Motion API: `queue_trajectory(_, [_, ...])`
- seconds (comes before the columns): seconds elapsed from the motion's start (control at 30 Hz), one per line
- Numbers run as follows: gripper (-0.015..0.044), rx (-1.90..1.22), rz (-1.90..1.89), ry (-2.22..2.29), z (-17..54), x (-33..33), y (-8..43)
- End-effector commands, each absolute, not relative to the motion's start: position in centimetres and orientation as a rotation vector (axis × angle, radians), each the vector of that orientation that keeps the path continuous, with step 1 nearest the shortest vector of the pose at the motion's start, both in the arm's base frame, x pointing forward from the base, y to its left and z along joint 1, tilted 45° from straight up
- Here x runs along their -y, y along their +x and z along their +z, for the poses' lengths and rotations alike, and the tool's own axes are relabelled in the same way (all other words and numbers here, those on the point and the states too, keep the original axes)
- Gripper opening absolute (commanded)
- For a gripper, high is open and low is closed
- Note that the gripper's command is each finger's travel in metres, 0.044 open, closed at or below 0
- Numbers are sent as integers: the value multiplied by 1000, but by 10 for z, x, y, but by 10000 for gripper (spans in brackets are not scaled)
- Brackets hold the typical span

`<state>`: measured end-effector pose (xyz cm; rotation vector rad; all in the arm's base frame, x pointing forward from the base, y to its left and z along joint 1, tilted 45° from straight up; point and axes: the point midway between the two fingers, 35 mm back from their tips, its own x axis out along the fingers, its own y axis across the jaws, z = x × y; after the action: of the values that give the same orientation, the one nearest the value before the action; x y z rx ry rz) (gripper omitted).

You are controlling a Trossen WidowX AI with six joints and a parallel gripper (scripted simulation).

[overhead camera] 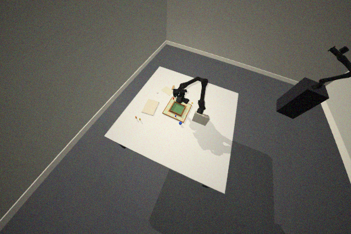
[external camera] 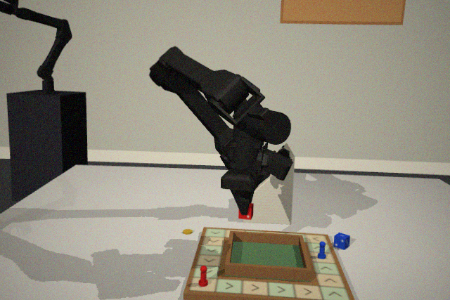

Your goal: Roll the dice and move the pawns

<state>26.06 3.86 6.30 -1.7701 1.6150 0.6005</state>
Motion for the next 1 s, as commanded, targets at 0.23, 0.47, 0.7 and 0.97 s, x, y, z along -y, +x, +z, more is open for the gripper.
queue_trajectory(0.23, [0,-1609,783,-1914,22,-63,266])
queue_trajectory(0.47, [0,-1604,861,-1838,19,-59,263])
queue_trajectory(0.7, [0,-1532,1059,-1634,13,-54,258])
queue_trajectory(0.97, [0,-1357,1234,-1438,10,-54,256])
